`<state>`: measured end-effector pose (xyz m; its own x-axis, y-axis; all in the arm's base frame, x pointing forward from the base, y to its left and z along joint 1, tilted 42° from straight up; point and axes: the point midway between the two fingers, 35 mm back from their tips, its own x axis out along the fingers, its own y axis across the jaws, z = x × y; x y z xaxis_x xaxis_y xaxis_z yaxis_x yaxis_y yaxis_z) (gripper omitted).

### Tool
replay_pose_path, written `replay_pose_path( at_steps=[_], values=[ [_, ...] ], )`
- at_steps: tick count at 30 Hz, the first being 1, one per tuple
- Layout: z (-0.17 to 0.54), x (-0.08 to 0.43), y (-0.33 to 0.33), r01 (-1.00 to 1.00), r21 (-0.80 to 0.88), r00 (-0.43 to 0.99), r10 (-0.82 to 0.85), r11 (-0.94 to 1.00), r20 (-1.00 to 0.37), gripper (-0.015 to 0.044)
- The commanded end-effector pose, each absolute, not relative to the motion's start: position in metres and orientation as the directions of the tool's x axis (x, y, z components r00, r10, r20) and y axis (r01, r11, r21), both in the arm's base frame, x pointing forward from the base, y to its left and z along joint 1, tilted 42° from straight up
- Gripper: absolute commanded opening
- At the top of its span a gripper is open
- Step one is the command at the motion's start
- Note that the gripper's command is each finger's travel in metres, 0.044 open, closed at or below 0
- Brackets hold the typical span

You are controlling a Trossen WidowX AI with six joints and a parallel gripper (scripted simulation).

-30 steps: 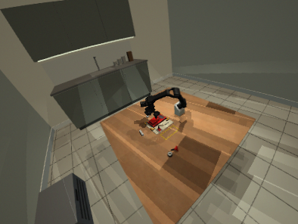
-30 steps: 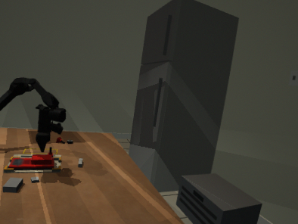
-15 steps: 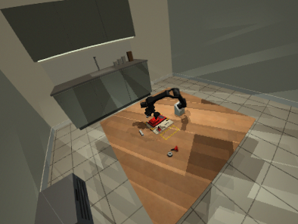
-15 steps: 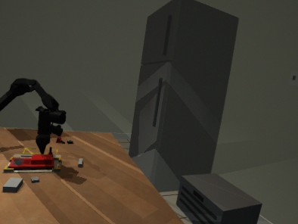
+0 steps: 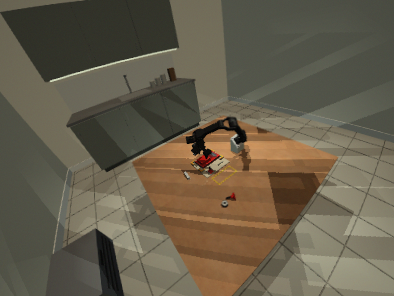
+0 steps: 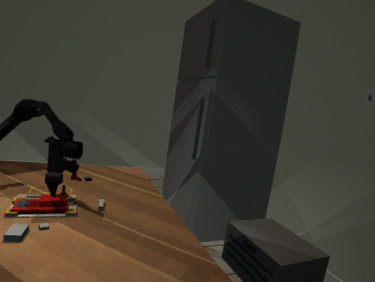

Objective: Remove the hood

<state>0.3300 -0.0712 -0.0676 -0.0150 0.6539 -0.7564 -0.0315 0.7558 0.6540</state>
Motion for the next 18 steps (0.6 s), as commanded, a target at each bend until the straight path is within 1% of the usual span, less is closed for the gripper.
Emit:
replay_pose_path(
  at_steps=[1,18],
  values=[
    [-0.0711,0.327,-0.067,-0.02,0.661,-0.021,0.66,0.75,-0.751,0.044],
    [-0.0798,0.3264,-0.0595,-0.02,0.661,-0.021,0.661,0.75,-0.75,0.044]
  ],
)
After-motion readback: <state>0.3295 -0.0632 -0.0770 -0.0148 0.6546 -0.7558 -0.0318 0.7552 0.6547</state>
